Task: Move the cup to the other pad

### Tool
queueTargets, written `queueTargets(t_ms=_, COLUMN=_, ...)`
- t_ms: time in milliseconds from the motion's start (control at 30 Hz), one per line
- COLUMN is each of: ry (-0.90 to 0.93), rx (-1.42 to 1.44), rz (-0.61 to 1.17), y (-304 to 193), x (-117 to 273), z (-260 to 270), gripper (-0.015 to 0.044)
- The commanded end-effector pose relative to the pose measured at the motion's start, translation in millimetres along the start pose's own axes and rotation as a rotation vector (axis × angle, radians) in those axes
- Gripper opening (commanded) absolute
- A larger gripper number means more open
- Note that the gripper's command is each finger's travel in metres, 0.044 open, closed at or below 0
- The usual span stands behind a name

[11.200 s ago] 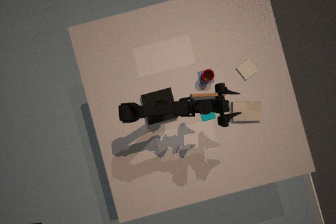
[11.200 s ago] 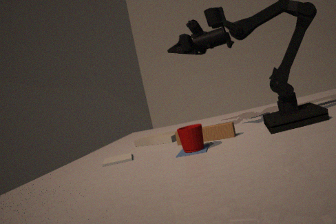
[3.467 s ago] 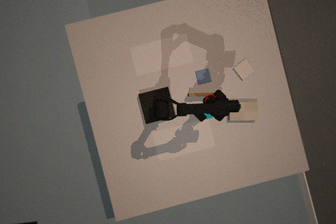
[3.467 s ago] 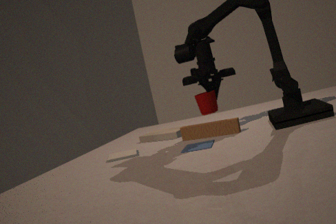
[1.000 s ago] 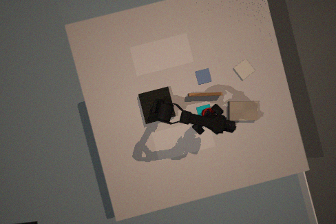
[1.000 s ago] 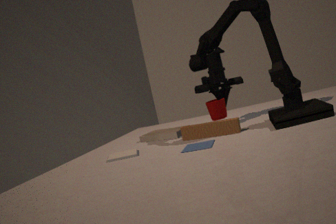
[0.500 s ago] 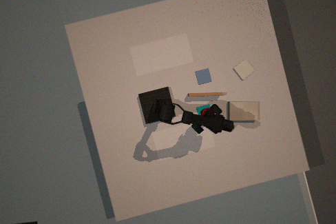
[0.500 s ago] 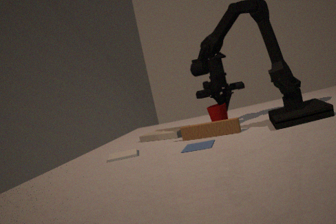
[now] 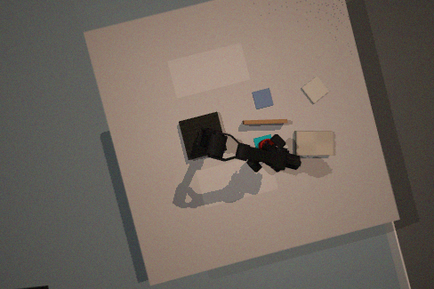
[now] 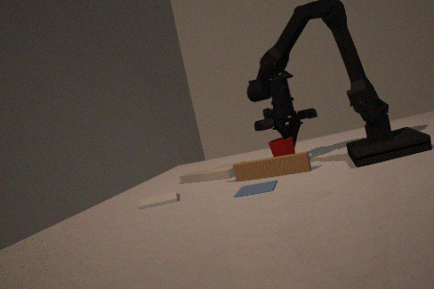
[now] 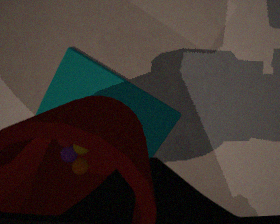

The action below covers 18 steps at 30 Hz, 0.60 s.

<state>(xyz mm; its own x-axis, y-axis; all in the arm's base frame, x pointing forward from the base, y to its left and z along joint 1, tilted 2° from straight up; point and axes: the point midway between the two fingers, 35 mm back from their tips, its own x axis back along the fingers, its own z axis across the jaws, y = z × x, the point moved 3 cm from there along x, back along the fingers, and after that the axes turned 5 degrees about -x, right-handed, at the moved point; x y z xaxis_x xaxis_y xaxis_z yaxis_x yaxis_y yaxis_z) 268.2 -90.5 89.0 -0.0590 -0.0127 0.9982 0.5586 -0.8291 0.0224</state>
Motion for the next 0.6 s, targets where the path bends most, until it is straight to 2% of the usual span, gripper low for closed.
queueTargets(t_ms=0, ry=0.001, rx=0.0, rz=-0.001, y=0.2, x=0.5, z=0.2, gripper=0.0)
queueTargets(t_ms=167, ry=0.001, rx=0.0, rz=-0.001, y=0.2, x=0.5, z=0.2, gripper=0.0)
queueTargets(t_ms=333, ry=0.001, rx=0.0, rz=-0.001, y=0.2, x=0.5, z=0.2, gripper=0.0128)
queueTargets(t_ms=567, ry=0.001, rx=0.0, rz=-0.001, y=0.3, x=1.8, z=0.2, gripper=0.0128)
